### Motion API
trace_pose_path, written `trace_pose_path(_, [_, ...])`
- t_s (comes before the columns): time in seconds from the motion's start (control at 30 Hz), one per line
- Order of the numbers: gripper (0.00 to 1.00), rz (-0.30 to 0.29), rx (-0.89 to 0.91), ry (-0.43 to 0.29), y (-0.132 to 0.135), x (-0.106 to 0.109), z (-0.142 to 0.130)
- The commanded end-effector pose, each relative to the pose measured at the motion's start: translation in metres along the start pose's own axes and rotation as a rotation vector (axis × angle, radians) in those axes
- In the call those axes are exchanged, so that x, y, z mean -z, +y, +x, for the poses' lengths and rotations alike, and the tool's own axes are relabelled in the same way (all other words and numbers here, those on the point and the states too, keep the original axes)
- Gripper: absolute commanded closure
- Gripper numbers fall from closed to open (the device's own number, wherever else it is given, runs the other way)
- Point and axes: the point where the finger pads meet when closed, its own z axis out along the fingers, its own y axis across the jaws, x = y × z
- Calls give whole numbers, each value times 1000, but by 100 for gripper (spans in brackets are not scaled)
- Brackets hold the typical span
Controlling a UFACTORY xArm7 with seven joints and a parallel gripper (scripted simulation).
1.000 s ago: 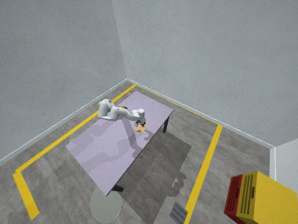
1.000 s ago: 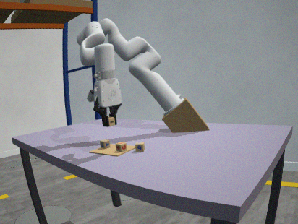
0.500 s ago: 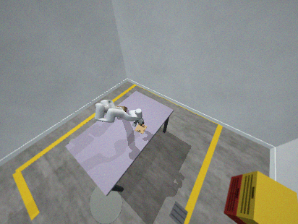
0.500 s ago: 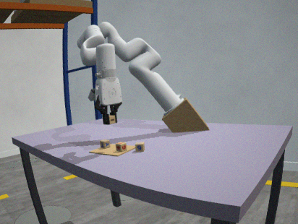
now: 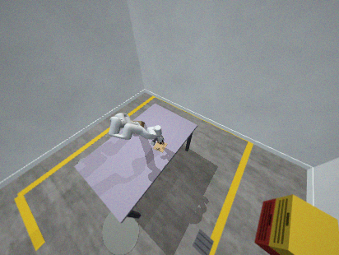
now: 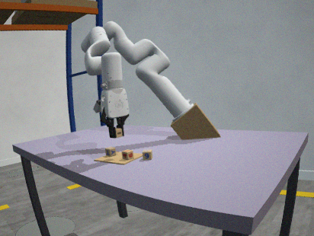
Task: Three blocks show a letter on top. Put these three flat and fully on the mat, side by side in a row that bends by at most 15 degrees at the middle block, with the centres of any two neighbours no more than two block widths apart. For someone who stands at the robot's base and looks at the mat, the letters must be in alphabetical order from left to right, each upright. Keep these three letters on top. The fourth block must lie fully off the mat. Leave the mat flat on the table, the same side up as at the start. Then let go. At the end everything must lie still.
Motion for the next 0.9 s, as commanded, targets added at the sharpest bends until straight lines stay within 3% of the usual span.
trace_pose_path(0.0, [73, 3, 0, -1, -2, -19, -2])
trace_pose_path(0.2, [73, 3, 0, -1, -2, -47, -1])
trace_pose_path(0.47, [73, 3, 0, -1, -2, -65, -1])
trace_pose_path(0.87, [73, 3, 0, -1, -2, -70, -1])
